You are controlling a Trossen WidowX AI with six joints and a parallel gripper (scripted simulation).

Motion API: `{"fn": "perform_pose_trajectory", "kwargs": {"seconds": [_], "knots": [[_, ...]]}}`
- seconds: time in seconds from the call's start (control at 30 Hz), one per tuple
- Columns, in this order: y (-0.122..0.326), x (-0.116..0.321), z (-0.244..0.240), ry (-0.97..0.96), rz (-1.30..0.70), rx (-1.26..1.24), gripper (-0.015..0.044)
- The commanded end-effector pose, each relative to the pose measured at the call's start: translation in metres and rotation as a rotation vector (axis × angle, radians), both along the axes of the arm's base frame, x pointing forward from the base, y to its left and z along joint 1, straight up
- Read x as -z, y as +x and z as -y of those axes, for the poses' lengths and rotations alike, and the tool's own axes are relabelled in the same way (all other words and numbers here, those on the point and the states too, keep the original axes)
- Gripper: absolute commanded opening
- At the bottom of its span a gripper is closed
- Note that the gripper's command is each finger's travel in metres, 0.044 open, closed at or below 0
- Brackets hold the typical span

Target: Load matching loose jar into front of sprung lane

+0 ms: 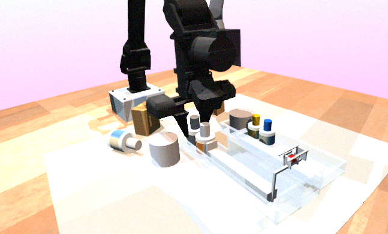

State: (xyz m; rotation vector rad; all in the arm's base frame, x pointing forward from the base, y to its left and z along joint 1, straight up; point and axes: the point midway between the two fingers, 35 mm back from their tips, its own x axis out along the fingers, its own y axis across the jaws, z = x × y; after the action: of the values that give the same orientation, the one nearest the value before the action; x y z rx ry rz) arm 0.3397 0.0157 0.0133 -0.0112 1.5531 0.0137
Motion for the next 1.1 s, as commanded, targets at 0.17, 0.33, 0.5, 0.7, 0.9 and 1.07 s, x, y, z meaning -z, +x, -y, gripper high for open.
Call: {"fn": "perform_pose_trajectory", "kwargs": {"seconds": [0.17,0.33,0.5,0.7,0.9,1.07], "knots": [[0.0025,0.0023,0.0006,-0.003,0.014,-0.003,0.0],[0.0016,0.0024,0.0006,-0.003,0.014,-0.003,0.0],[0.0007,0.0024,0.0006,-0.003,0.014,-0.003,0.0],[-0.0003,0.0025,0.0006,-0.003,0.014,-0.003,0.0],[-0.0013,0.0025,0.0007,-0.003,0.014,-0.003,0.0],[-0.0021,0.0026,0.0007,-0.003,0.014,-0.003,0.0]]}}
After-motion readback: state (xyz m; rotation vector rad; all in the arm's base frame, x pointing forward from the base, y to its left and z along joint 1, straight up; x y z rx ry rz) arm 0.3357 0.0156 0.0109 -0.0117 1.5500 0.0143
